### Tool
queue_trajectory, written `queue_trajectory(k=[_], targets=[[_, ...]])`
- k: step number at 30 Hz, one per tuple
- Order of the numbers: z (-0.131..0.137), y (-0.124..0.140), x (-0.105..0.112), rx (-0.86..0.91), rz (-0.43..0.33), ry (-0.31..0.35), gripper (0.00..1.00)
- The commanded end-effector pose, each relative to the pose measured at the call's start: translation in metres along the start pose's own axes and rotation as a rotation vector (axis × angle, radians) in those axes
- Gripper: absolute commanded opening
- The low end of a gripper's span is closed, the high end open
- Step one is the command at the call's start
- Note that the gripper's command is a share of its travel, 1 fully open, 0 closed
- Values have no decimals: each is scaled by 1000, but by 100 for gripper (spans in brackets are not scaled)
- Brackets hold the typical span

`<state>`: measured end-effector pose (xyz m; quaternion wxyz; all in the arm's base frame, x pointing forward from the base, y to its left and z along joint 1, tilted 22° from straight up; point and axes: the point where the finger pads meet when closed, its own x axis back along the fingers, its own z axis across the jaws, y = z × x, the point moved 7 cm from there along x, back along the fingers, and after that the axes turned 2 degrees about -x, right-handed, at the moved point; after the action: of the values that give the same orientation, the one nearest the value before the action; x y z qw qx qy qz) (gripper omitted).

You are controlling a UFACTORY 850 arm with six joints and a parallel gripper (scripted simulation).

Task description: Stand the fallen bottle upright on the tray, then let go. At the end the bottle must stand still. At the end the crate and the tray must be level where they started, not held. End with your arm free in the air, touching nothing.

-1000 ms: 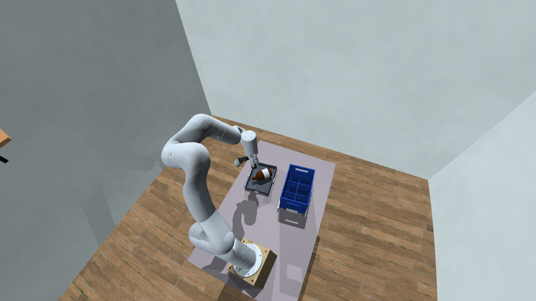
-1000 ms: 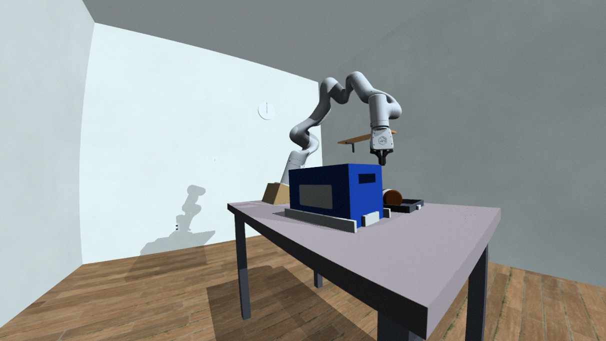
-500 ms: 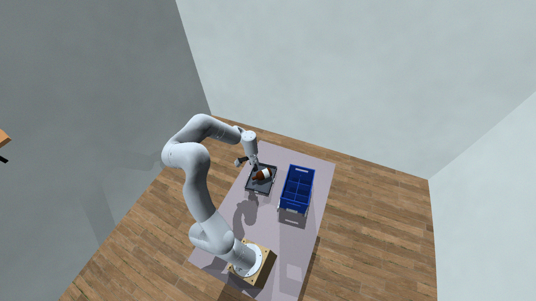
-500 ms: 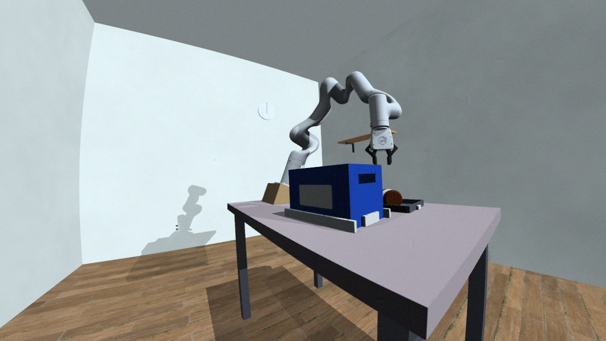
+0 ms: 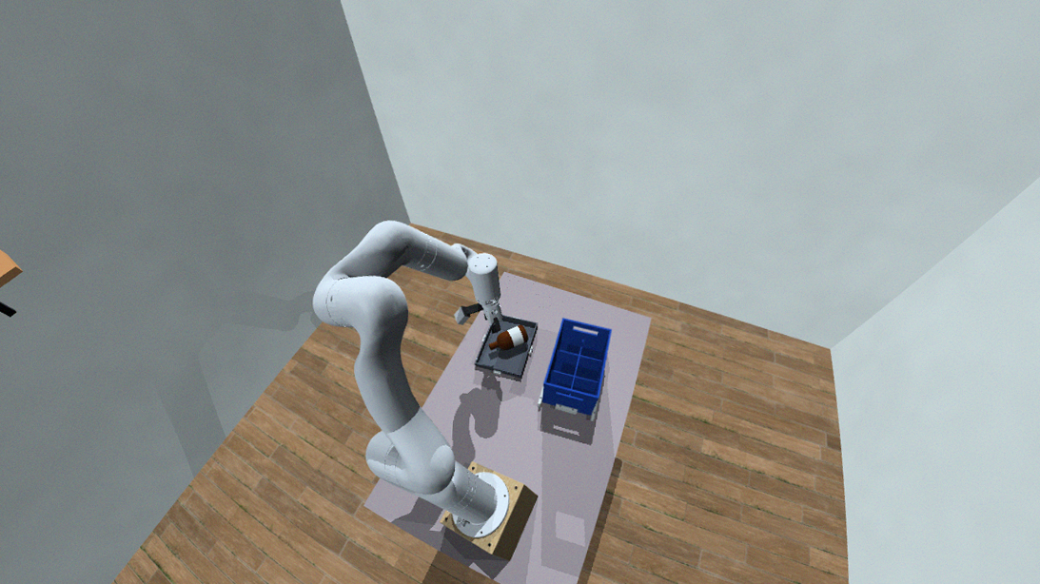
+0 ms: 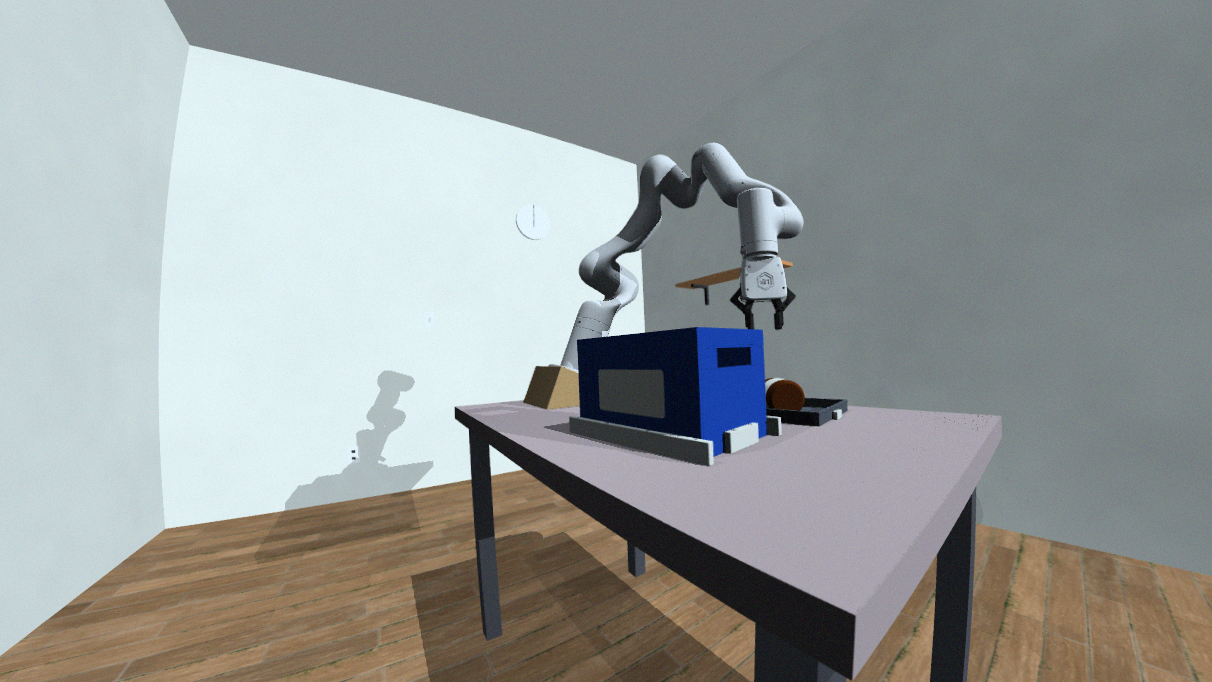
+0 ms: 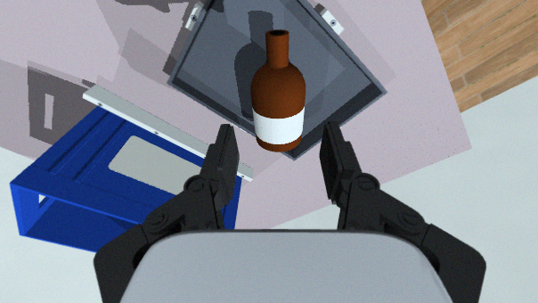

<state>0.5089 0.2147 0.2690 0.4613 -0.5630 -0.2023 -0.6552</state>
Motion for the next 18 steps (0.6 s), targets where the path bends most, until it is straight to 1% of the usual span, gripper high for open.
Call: queue_trajectory(k=[1,12,18], targets=[[1,0,1,0,-1,1,65],[1,0,0,0,-1,2,65],[1,0,-4,-2,-2,2,65]])
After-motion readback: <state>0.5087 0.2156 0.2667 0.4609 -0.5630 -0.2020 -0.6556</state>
